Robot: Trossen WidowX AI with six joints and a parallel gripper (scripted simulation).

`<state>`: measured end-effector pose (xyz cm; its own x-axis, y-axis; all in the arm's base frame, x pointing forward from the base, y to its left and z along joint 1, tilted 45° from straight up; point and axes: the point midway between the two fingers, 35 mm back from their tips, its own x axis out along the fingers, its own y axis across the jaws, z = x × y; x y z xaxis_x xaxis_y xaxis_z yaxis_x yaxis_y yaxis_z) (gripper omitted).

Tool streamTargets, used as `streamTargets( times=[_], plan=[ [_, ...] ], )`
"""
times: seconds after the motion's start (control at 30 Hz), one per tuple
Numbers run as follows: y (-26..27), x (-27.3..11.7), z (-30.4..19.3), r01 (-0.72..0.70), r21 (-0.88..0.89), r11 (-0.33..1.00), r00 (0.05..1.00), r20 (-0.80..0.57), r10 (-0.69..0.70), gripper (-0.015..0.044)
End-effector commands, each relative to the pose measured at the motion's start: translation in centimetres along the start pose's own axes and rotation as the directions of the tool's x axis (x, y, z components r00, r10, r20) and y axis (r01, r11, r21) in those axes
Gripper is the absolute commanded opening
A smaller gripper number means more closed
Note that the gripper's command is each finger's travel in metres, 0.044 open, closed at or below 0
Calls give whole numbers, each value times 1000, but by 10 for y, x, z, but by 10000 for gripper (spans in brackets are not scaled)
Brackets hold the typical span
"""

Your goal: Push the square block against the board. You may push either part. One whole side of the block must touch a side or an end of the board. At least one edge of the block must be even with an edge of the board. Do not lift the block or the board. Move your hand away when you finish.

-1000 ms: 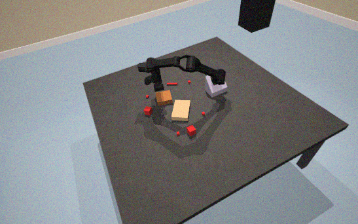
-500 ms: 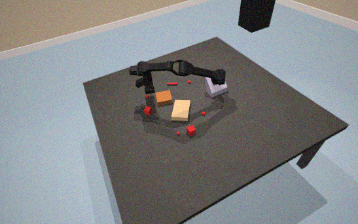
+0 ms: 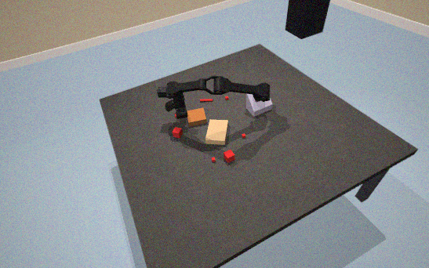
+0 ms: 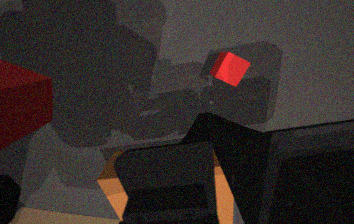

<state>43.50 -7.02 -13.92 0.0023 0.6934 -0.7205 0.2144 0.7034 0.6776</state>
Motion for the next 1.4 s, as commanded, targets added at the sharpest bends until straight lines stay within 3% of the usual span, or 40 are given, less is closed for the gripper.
streamTargets(
  times=[0.0, 1.37],
  plan=[
    [0, -2, -3, -3, 6, 1000, 1000, 3, 3, 0],
    [-2, -2, -29, -3, 7, 1000, 1000, 2, 3, 0]
  ],
)
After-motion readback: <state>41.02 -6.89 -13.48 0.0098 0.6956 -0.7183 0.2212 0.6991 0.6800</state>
